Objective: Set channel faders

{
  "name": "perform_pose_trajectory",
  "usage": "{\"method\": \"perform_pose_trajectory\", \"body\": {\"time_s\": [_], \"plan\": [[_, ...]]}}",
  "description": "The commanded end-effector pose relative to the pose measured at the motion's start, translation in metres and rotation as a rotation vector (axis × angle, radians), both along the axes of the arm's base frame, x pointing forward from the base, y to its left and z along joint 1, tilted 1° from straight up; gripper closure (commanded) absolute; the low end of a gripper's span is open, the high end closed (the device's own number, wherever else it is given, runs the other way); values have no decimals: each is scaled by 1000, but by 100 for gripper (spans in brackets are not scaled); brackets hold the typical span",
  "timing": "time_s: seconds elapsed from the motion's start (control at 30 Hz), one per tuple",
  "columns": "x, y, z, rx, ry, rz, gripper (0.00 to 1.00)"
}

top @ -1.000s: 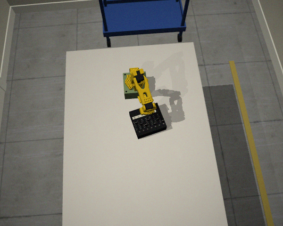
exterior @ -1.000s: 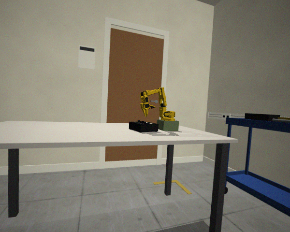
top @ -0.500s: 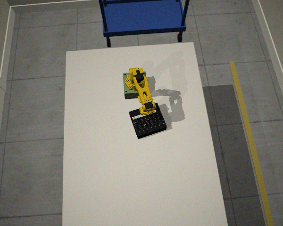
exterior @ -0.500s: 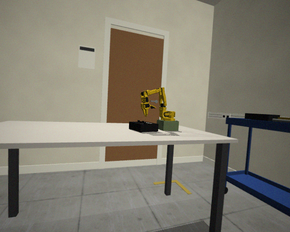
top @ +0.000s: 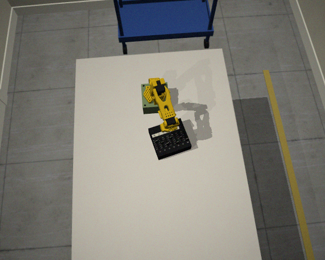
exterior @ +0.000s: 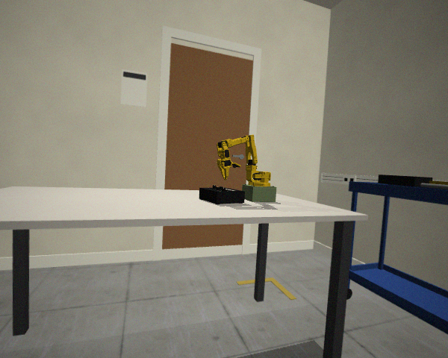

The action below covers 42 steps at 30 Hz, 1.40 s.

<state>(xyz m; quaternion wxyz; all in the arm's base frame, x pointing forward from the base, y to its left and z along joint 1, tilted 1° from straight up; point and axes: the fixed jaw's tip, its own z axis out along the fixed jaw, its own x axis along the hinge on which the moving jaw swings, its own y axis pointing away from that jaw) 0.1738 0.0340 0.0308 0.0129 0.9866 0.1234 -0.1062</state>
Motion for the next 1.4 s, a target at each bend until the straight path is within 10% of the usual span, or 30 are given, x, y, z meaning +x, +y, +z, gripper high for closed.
{"method": "perform_pose_trajectory", "body": {"time_s": [0.0, 1.37], "plan": [[-1, -2, 0, 1, -8, -20, 100], [-1, -2, 1, 11, -13, 21, 100]]}}
